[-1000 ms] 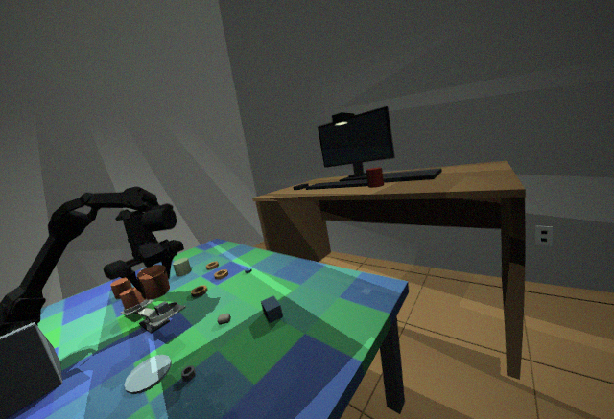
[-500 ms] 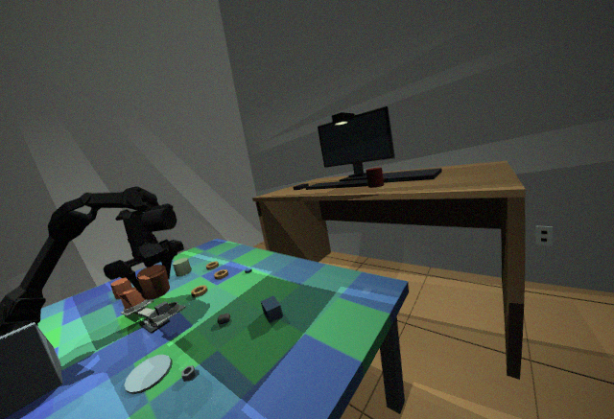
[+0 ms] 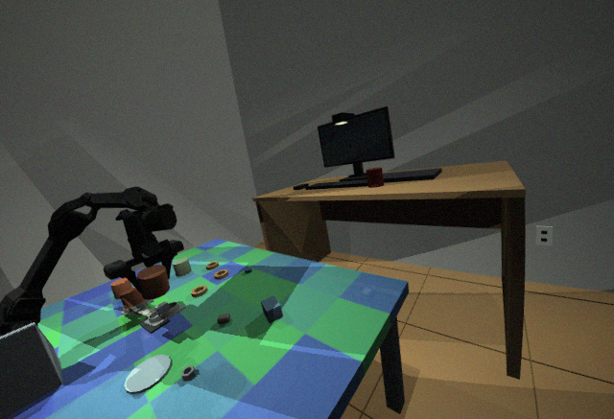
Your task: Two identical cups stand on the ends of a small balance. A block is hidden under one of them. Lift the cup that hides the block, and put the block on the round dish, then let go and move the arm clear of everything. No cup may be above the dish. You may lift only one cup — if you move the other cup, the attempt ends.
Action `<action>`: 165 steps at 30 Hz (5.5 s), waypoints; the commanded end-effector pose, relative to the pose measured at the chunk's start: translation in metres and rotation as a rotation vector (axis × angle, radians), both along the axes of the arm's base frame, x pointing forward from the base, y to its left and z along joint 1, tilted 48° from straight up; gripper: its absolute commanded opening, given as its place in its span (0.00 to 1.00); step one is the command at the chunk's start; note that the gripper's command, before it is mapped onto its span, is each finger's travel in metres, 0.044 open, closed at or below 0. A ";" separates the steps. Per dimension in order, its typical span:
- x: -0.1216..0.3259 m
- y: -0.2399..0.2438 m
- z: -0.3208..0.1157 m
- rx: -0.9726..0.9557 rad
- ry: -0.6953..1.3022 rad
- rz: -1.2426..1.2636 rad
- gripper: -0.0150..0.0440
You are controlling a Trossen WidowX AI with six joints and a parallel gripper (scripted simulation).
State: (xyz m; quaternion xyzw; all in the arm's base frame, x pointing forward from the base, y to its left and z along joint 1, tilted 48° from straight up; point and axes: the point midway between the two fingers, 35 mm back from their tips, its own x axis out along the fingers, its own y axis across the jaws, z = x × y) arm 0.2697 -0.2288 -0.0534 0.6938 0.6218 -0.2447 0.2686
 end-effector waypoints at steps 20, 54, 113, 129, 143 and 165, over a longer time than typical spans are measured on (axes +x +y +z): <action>-0.124 -0.017 -0.103 -0.033 0.005 -0.008 0.25; -0.190 0.041 -0.183 -0.025 0.001 -0.004 0.25; 0.006 0.034 -0.018 -0.002 0.059 -0.068 0.69; 0.009 0.051 -0.034 -0.001 0.058 -0.067 0.69; 0.011 0.068 -0.049 -0.001 0.058 -0.068 0.69; 0.012 0.062 -0.045 -0.002 0.058 -0.069 0.25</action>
